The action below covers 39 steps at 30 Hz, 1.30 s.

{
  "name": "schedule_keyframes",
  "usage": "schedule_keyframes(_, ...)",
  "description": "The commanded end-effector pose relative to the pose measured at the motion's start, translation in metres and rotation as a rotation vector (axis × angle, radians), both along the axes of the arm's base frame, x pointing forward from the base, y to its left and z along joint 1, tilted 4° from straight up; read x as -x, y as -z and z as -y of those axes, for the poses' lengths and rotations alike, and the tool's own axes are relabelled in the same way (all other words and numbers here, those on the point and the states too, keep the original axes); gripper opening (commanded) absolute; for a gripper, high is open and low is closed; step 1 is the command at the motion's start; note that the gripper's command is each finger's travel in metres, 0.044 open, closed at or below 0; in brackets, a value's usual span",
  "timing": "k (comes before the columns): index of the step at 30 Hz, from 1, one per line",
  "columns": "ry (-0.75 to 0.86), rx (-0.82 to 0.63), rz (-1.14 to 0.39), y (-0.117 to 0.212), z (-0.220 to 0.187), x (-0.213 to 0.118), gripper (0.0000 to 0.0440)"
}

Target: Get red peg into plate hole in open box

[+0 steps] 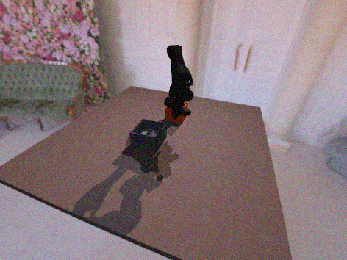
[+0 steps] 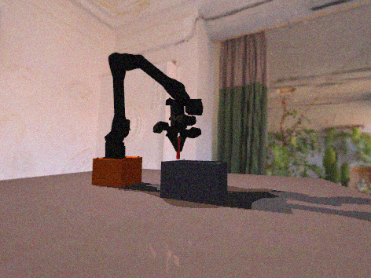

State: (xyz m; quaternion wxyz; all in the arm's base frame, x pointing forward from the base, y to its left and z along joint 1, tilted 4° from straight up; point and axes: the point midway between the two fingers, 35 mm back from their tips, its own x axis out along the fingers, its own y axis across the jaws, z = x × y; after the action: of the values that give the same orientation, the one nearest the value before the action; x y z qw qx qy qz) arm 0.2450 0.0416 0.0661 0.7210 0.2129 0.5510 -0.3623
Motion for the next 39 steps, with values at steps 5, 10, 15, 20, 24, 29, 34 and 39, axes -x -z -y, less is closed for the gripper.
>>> schedule_keyframes(5,-0.012,0.013,0.034,-0.023,0.017,-0.024,0.0)
schedule_keyframes(10,0.006,0.009,0.036,-0.028,0.033,-0.035,0.0)
schedule_keyframes(15,0.034,-0.002,0.042,-0.03,0.05,-0.045,0.0)
schedule_keyframes(20,0.066,-0.012,0.052,-0.03,0.068,-0.055,0.0)
schedule_keyframes(24,0.093,-0.02,0.062,-0.028,0.083,-0.063,0.0)
schedule_keyframes(29,0.125,-0.031,0.073,-0.024,0.101,-0.072,0.0)
schedule_keyframes(34,0.152,-0.046,0.076,-0.018,0.116,-0.08,0.0001)
schedule_keyframes(39,0.17,-0.063,0.07,-0.008,0.127,-0.086,0.0)
